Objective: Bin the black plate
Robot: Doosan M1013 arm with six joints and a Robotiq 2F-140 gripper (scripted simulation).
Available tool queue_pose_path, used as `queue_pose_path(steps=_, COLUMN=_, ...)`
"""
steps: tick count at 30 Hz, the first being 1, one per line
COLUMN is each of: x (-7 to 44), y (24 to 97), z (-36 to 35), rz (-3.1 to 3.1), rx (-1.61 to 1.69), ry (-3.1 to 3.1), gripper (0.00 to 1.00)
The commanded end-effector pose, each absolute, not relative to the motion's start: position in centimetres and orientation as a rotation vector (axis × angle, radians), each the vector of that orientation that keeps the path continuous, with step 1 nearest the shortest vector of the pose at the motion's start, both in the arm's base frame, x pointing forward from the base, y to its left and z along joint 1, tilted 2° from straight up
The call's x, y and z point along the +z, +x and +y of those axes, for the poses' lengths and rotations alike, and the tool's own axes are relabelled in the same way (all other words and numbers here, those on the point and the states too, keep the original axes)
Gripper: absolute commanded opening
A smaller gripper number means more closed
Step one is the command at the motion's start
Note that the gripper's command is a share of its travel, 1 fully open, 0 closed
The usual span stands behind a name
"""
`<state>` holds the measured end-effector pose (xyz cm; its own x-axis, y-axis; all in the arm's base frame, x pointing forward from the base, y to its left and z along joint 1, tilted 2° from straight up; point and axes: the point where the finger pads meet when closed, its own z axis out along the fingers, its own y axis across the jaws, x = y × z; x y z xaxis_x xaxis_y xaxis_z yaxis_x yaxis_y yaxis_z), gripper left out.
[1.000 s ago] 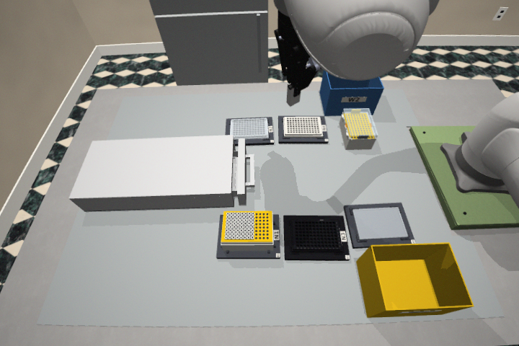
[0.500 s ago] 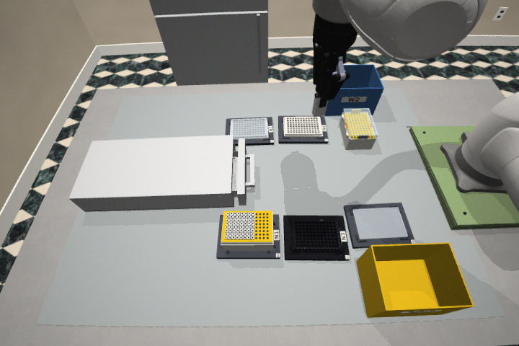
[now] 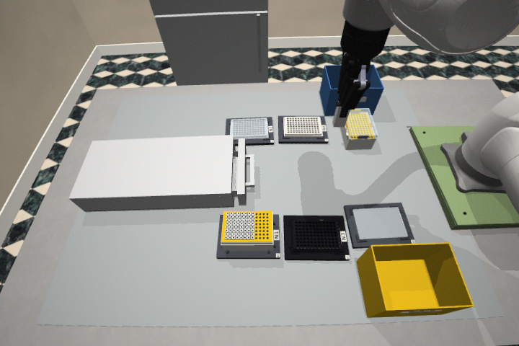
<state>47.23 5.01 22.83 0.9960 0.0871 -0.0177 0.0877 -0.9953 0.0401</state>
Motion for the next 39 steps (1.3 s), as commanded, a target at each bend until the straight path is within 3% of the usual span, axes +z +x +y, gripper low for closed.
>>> queue_pose_path(steps=1, x=22.8, y=47.1, z=5.0, rz=0.135, rx=-0.024, ry=3.098, gripper=0.10)
queue_pose_path(steps=8, x=22.8, y=47.1, z=5.0, rz=0.135, rx=-0.024, ry=3.098, gripper=0.10)
queue_pose_path(steps=9, x=22.6, y=47.2, z=5.4, rz=0.083, rx=-0.023, ry=3.099, gripper=0.70)
queue_pose_path(steps=39, x=17.9, y=48.7, z=14.5, rz=0.083, rx=-0.023, ry=3.099, gripper=0.70)
